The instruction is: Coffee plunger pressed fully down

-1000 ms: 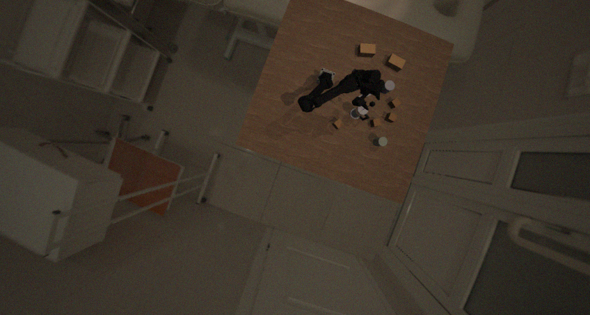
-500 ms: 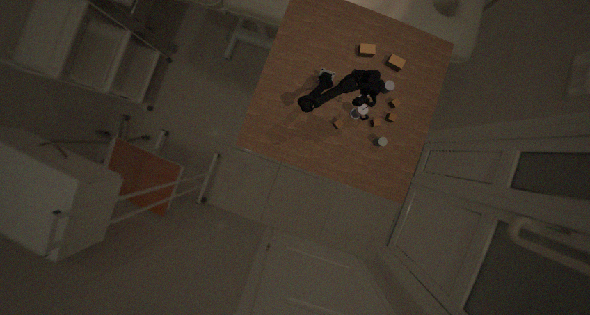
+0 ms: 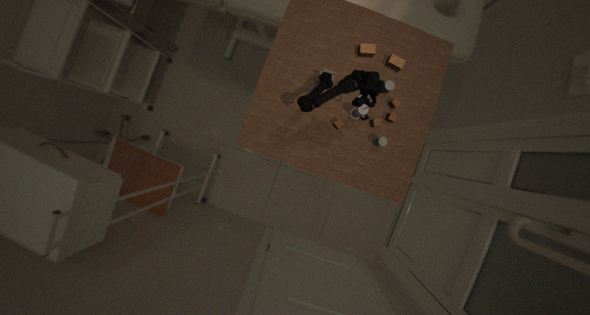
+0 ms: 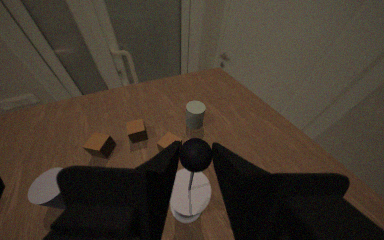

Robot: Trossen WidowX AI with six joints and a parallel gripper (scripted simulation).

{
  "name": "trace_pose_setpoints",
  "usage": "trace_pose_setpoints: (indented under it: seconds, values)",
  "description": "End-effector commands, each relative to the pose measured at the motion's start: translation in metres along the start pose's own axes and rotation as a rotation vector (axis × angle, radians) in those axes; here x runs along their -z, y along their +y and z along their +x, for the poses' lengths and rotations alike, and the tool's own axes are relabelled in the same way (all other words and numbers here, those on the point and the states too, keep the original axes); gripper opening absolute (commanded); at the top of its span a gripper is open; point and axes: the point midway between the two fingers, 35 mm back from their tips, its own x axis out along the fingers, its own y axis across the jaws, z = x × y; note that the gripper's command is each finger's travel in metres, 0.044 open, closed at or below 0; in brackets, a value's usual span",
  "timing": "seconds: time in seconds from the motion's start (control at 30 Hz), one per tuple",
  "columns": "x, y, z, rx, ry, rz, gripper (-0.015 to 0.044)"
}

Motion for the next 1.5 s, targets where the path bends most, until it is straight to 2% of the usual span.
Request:
trace_pose_setpoints:
  seconds: [0.0, 1.47]
  values:
    - [0.011, 0.003, 0.006, -0.005, 0.014, -0.013, 0.0119]
    - [0.07, 0.008, 0.048, -0.006, 0.009, -0.011, 0.0119]
